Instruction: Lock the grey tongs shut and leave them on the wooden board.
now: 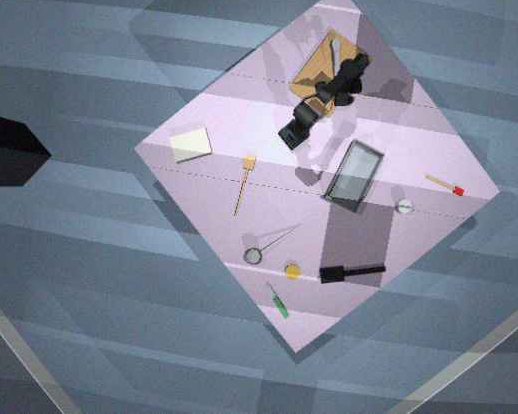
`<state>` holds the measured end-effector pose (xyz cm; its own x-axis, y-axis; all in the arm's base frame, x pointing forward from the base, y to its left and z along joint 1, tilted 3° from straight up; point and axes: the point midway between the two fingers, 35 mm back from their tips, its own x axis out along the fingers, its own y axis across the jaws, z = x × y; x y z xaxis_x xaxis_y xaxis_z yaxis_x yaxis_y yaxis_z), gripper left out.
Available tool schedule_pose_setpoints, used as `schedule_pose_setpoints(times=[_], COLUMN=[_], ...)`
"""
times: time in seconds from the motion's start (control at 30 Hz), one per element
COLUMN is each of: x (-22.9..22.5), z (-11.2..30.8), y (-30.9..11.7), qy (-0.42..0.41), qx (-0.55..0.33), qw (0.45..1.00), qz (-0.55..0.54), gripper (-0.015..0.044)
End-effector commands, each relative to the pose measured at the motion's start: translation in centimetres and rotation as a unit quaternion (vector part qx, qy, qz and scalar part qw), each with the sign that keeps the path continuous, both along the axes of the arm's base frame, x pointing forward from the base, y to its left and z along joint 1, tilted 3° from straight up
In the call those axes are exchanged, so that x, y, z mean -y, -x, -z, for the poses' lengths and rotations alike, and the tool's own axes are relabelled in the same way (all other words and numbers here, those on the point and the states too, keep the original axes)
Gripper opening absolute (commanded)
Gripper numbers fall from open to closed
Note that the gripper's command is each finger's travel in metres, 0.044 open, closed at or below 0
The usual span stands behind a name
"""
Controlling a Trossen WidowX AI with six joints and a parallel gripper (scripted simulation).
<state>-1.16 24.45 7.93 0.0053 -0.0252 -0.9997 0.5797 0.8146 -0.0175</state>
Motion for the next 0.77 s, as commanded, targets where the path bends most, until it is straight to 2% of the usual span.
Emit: schedule_pose_setpoints(times=[0.0,0.13,0.33,0.73], x=[1.1,1.1,0.8,0.8], z=[0.0,-0.5,-4.8,-5.0], y=[-0.5,-0.4,-0.2,-0.2], qy=[0.006,0.005,0.002,0.002], qx=[0.003,0.003,0.0,0.0], qw=[1.0,1.0,1.0,1.0], qz=[-0.004,-0.004,-0.001,-0.001], gripper=[0.044,0.044,0.044,0.044])
